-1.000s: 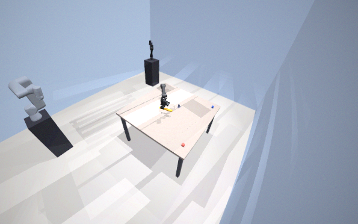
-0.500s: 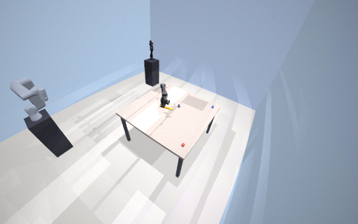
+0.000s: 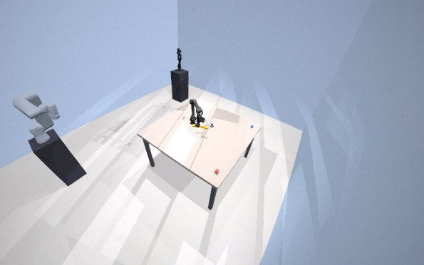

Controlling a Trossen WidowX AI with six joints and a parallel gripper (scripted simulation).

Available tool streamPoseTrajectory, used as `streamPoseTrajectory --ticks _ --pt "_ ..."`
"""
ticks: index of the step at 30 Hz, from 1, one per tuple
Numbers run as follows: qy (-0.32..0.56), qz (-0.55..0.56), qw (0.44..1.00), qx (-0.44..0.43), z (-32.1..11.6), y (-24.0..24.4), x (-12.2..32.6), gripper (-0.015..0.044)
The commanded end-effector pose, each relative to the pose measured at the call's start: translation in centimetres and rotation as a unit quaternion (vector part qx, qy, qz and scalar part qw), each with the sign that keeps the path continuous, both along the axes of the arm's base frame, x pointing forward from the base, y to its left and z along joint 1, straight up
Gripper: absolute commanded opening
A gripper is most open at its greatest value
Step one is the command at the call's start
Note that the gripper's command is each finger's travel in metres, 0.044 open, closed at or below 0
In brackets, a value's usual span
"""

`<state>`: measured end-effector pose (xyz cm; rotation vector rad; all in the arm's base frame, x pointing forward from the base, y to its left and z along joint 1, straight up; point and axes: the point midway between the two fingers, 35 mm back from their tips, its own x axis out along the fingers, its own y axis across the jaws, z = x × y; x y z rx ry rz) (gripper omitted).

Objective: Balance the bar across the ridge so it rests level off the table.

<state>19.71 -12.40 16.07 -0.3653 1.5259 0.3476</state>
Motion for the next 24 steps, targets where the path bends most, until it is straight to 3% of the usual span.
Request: streamPoseTrajectory --ticks 1,24 --pt "-0.001 0.022 1.0 -0.002 0.1 1.2 1.1 0.0" --pt "-0.001 0.144 0.99 -0.001 0.2 9.0 4.6 0.0"
